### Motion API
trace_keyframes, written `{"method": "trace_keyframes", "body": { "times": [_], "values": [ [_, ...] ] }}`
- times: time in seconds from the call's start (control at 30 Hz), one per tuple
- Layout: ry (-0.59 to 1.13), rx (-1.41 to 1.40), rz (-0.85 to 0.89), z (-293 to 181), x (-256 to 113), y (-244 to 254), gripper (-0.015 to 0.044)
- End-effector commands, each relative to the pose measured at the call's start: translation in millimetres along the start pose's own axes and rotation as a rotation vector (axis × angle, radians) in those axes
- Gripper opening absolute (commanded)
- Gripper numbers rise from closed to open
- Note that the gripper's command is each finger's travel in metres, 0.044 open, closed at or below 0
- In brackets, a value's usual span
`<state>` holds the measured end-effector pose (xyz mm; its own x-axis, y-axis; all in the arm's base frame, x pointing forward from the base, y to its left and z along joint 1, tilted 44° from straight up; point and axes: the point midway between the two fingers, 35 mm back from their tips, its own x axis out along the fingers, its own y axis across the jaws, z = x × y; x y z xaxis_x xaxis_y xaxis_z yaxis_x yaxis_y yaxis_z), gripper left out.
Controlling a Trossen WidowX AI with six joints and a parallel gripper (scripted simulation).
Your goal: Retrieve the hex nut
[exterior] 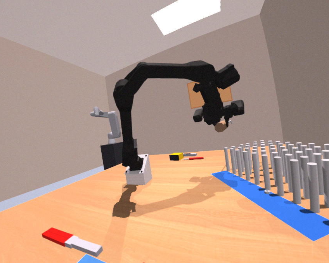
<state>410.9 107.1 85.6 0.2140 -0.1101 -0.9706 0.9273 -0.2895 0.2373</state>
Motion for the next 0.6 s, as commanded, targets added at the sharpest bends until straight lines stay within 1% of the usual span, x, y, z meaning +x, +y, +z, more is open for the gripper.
{"method": "trace_keyframes", "body": {
  "times": [0.0,0.57],
  "values": [
    [0.005,-0.055,-0.036,-22.8,15.1,-6.9,0.0000],
    [-0.024,-0.234,-0.165,-93.5,78.8,-51.5,0.0000]
  ]
}}
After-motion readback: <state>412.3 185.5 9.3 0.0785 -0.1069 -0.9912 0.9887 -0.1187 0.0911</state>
